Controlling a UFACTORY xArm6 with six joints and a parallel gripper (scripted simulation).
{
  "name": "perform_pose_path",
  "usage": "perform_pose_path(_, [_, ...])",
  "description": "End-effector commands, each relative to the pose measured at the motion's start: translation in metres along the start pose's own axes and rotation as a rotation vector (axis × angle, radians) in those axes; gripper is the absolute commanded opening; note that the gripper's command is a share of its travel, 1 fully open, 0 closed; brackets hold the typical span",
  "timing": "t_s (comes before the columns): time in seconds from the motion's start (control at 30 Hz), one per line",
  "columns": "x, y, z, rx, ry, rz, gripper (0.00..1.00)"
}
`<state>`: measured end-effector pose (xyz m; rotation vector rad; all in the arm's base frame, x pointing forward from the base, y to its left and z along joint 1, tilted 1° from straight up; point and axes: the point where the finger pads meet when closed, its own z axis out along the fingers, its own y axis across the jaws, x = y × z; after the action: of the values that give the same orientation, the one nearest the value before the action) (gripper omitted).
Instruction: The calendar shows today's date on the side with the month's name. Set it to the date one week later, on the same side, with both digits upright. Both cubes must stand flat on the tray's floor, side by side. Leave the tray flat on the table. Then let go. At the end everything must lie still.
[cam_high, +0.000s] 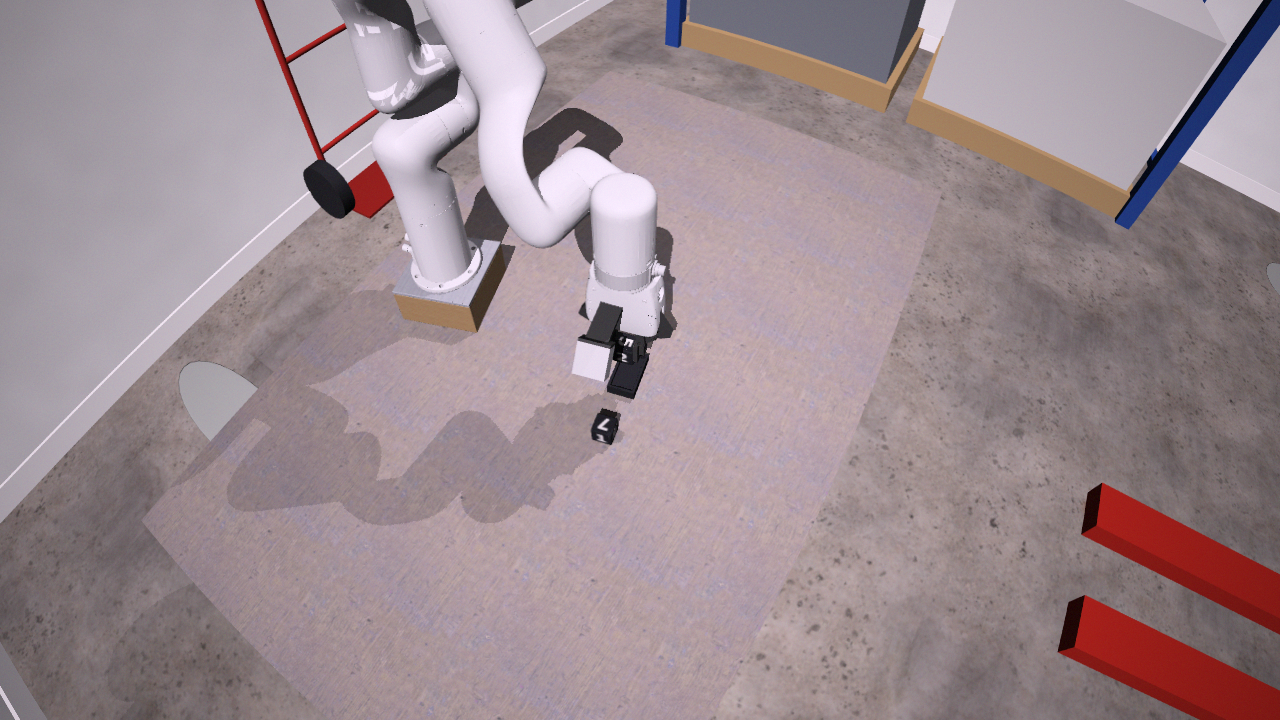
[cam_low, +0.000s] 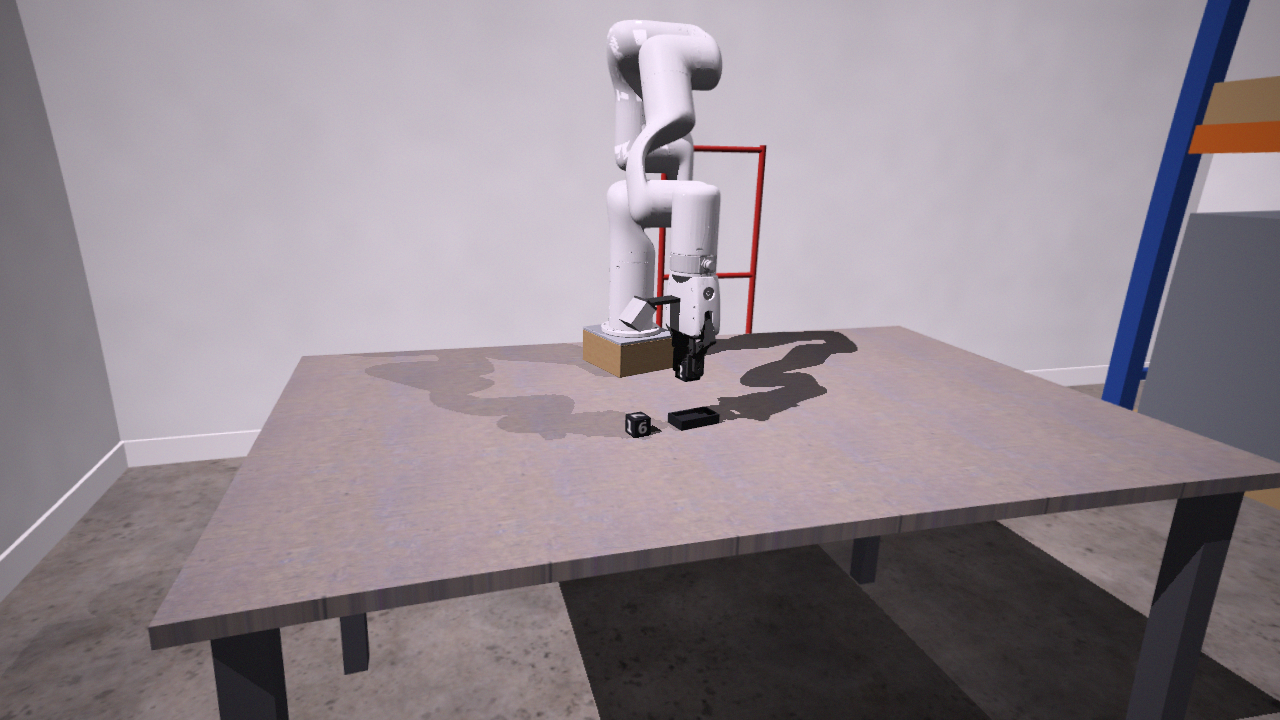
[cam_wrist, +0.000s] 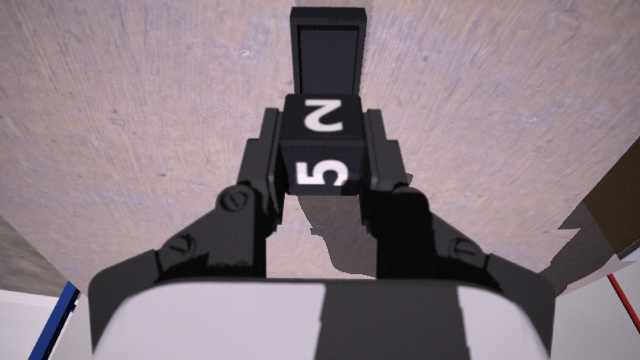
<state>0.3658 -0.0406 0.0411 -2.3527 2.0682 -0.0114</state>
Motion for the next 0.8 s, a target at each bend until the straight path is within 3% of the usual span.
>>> perform_pose_path(0.0, [-0.0003,0.0009,-0.0255,-0.002,0.000,0.000,0.29])
perform_pose_path(0.77, [-0.0003,0.0010,-0.0272,-0.002,0.000,0.073,0.29])
